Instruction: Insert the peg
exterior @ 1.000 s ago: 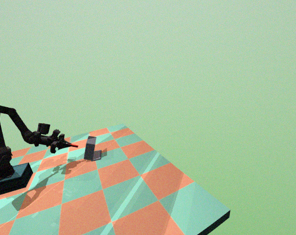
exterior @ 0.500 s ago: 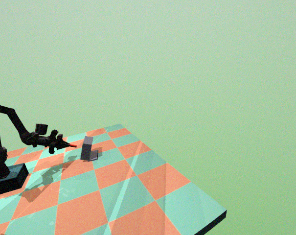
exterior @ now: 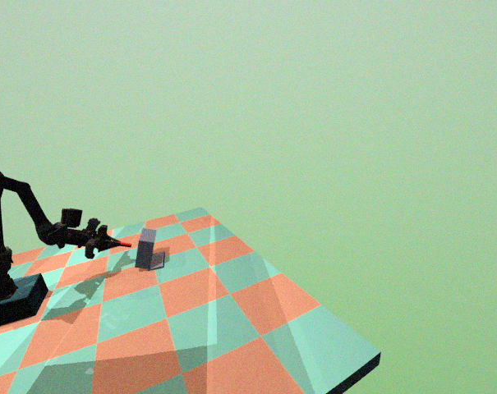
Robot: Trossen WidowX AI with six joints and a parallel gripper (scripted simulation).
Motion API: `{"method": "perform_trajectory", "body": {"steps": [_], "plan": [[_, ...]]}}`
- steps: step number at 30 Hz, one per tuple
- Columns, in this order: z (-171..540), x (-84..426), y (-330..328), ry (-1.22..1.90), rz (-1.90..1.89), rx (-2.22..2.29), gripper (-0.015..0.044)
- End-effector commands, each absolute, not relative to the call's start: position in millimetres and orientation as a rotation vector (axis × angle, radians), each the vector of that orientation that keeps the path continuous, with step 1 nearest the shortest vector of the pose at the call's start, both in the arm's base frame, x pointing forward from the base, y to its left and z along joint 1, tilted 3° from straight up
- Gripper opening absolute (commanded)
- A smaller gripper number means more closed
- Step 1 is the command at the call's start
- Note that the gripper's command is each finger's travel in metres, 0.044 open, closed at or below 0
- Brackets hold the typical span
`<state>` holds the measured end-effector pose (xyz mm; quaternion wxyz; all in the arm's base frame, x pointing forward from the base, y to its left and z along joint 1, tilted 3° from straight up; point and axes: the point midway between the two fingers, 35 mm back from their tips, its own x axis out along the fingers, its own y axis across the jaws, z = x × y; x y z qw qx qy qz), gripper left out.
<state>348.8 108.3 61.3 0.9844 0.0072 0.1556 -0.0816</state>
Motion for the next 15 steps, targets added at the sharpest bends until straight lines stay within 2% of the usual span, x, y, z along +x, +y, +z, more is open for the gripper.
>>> {"method": "perform_trajectory", "body": {"steps": [1,15], "plan": [[59.8,354.0,108.4,0.312,-0.158,0.010,0.0000],[54.4,370.6,106.1,0.309,-0.157,0.010,0.0000]]}}
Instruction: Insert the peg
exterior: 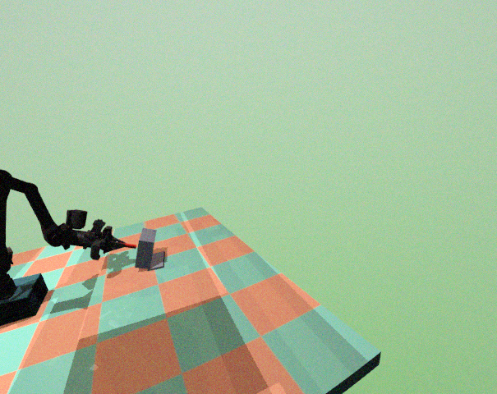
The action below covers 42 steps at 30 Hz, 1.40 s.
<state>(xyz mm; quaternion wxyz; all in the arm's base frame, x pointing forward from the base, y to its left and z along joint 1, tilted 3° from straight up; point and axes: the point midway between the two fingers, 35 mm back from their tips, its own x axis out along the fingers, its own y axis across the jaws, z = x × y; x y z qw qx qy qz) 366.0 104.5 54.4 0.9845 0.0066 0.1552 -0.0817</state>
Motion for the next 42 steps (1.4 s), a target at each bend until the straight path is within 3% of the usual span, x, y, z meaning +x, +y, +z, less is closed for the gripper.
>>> {"method": "perform_trajectory", "body": {"steps": [1,42], "plan": [[54.4,369.5,105.7,0.310,-0.159,0.011,0.0000],[53.6,374.9,106.7,0.311,-0.164,0.014,0.0000]]}}
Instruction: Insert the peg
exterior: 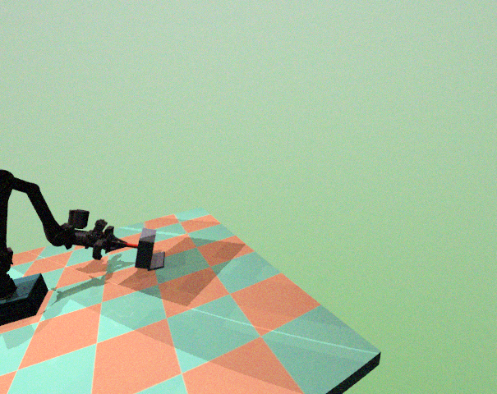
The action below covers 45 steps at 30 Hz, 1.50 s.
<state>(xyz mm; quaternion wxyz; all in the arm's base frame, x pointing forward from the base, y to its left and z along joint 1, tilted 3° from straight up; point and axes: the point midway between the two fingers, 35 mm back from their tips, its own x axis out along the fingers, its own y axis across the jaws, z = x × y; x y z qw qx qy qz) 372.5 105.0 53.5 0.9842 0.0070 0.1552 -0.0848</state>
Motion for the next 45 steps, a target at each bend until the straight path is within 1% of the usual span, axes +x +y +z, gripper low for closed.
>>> {"method": "perform_trajectory", "body": {"steps": [1,45], "plan": [[53.5,375.3,106.8,0.311,-0.164,0.014,0.0000],[47.7,390.3,104.4,0.310,-0.164,0.013,0.0000]]}}
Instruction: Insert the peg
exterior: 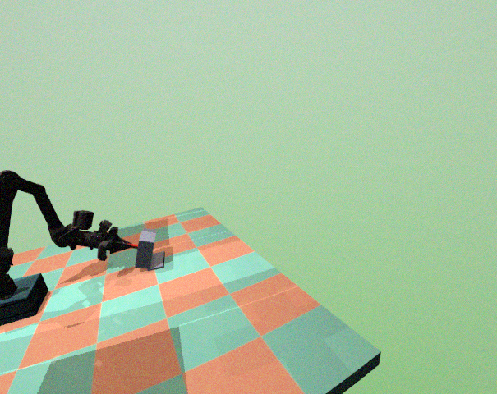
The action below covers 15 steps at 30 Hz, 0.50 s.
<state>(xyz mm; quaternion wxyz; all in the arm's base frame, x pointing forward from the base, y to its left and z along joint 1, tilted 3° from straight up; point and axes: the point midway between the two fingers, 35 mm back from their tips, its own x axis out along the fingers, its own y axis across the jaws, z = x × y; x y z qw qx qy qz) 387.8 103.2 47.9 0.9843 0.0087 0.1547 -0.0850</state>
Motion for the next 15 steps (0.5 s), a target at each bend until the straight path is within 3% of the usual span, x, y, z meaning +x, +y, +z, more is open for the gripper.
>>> {"method": "perform_trajectory", "body": {"steps": [1,15], "plan": [[47.6,390.5,104.3,0.310,-0.164,0.013,0.0000],[45.9,395.6,103.3,0.310,-0.164,0.013,0.0000]]}}
